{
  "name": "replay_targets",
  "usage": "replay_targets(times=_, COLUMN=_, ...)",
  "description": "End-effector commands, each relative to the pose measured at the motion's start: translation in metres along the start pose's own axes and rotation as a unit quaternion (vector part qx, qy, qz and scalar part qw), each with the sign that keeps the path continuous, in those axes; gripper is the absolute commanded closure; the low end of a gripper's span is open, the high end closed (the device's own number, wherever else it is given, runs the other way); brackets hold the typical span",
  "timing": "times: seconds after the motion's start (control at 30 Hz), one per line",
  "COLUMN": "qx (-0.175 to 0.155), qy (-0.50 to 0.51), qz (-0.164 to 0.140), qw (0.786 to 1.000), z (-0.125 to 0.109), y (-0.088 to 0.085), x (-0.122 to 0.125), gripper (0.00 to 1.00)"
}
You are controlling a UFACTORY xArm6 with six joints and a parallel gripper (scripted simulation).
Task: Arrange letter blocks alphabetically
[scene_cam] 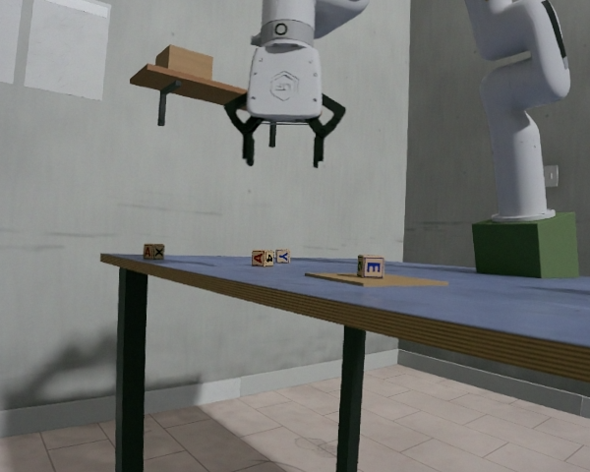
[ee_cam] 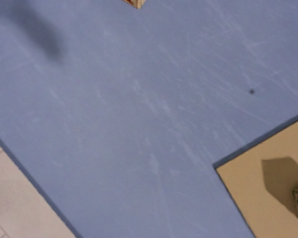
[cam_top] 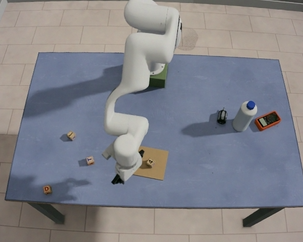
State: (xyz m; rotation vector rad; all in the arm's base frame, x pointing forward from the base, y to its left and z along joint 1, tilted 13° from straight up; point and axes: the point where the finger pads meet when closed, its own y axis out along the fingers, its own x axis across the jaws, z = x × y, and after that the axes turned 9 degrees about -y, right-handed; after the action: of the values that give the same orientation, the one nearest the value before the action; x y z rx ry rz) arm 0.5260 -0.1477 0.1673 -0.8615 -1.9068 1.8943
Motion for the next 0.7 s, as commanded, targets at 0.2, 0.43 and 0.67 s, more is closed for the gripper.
replay_targets(times=0.2, qx=-0.007, qy=-0.047, qz=0.010, qw=0.999, z=-0.023, y=0.000, x=0.094, gripper=0.00)
replay_targets(times=0.43, qx=-0.009, qy=-0.061, qz=0.010, qw=0.998, z=-0.025, y=0.003, x=0.121, gripper=0.00)
replay_targets(times=0.67, qx=-0.009, qy=-0.061, qz=0.010, qw=0.998, z=-0.025, y=0.003, x=0.122, gripper=0.00)
